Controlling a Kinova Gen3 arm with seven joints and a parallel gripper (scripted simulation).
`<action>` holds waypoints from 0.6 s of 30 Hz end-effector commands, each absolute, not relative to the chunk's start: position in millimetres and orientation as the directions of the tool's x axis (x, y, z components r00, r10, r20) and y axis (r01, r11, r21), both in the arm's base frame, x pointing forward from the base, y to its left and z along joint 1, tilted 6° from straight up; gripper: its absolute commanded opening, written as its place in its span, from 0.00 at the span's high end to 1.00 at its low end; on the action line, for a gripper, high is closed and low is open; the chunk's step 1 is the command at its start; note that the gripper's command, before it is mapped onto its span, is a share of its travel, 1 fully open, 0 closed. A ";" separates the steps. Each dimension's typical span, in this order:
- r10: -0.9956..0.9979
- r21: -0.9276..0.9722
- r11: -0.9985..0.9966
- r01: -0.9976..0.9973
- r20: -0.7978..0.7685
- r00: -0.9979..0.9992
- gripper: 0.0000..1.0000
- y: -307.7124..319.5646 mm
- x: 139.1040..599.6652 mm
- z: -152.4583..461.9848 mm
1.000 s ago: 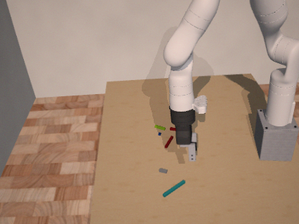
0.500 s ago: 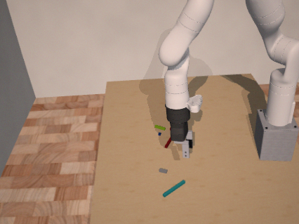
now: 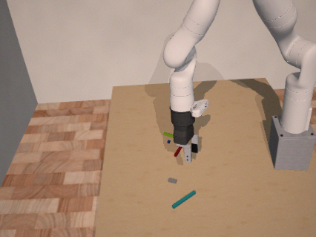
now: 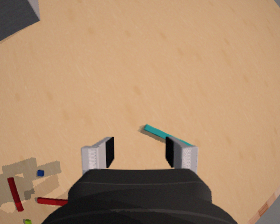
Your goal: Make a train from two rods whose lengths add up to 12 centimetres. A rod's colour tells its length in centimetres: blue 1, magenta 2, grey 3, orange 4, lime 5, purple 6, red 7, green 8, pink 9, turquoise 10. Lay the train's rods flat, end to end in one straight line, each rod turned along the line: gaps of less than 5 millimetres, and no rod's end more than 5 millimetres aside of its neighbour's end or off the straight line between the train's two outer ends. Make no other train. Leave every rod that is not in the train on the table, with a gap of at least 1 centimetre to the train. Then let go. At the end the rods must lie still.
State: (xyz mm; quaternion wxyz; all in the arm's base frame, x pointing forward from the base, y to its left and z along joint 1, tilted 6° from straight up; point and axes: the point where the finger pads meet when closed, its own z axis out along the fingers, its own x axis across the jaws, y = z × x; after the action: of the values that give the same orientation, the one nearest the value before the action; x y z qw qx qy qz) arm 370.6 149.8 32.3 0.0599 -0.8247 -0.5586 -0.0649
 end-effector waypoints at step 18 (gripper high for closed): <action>0.829 -0.034 -0.538 0.842 0.160 0.536 0.00 107.6 390.8 17.2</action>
State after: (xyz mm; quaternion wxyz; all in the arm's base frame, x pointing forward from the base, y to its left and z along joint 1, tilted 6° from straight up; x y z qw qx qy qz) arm 383.2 126.3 22.8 0.0580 -0.8575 -0.5072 -0.0635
